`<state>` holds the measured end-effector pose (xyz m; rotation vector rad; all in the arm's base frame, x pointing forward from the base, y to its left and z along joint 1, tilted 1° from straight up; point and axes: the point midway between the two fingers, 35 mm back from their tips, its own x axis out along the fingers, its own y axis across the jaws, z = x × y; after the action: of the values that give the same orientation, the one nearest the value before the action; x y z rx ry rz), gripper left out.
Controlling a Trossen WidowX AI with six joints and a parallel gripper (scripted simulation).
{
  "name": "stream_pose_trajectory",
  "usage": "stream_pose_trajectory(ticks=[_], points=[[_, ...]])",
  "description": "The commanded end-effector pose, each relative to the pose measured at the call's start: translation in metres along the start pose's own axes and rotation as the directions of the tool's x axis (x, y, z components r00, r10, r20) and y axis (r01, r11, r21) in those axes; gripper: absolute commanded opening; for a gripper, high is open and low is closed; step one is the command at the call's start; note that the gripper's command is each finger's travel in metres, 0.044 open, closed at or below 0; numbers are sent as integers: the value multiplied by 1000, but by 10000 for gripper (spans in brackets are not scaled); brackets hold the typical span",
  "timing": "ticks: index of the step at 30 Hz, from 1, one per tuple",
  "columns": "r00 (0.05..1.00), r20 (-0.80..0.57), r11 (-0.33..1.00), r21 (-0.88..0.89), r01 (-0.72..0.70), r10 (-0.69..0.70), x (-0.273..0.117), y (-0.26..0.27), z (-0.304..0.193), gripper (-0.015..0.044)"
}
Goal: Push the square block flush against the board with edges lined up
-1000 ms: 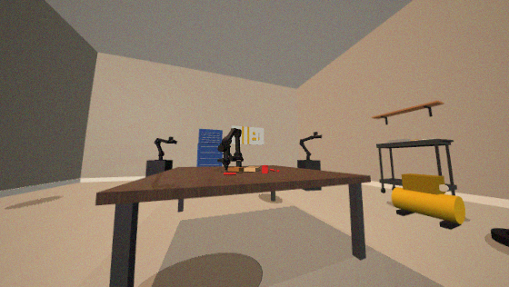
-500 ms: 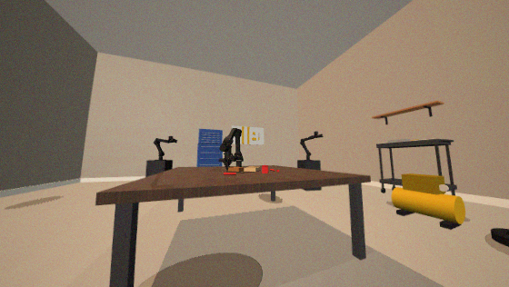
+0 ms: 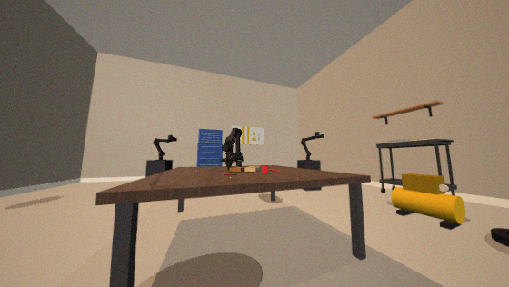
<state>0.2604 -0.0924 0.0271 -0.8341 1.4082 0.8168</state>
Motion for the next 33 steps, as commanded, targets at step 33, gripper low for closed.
stream_pose_trajectory(ticks=[33], points=[[1000, 0, 1000, 7, -1, 1, -27, -2, -43, 0]])
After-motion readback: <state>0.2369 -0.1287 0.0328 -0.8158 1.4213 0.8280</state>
